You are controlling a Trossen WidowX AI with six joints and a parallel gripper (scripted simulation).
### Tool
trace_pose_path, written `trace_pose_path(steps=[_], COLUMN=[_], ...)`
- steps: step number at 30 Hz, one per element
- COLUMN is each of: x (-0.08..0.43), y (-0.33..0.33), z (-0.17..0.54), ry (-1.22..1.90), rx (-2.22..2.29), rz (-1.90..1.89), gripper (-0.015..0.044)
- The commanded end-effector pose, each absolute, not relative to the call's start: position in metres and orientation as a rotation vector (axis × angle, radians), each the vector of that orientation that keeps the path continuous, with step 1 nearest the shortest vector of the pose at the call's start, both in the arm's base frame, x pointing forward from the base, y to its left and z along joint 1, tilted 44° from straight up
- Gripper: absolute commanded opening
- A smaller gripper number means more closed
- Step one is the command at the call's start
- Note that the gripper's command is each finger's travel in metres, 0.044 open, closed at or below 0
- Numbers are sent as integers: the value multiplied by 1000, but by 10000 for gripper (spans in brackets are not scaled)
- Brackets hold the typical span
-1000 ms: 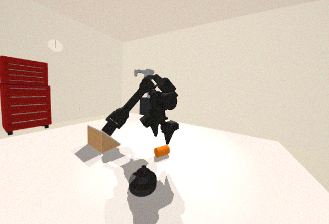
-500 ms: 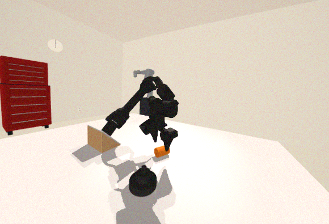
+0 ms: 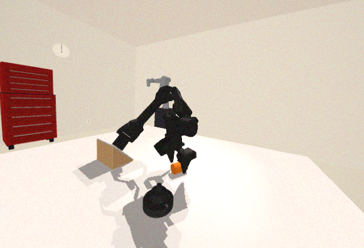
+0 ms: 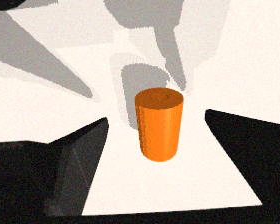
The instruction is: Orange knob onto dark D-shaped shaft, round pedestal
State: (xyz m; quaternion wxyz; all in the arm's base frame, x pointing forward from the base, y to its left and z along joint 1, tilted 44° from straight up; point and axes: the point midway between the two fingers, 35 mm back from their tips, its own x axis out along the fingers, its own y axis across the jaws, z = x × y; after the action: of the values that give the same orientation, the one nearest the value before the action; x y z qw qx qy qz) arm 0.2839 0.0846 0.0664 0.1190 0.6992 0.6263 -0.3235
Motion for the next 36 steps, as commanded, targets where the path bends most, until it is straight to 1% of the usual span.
trace_pose_path(steps=[1, 5, 12, 13, 20, 29, 36], x=[282, 281, 281, 281, 281, 281, 282], y=[90, 93, 93, 93, 93, 93, 93], z=[62, 59, 59, 59, 59, 59, 62], ry=[1840, 1841, 1841, 1841, 1841, 1841, 1815], rx=[2045, 2045, 2045, 2045, 2045, 2045, 2002], rz=[-950, -949, -949, -949, -949, -949, -988], gripper=[440, 440, 256, 240, 240, 180, 179])
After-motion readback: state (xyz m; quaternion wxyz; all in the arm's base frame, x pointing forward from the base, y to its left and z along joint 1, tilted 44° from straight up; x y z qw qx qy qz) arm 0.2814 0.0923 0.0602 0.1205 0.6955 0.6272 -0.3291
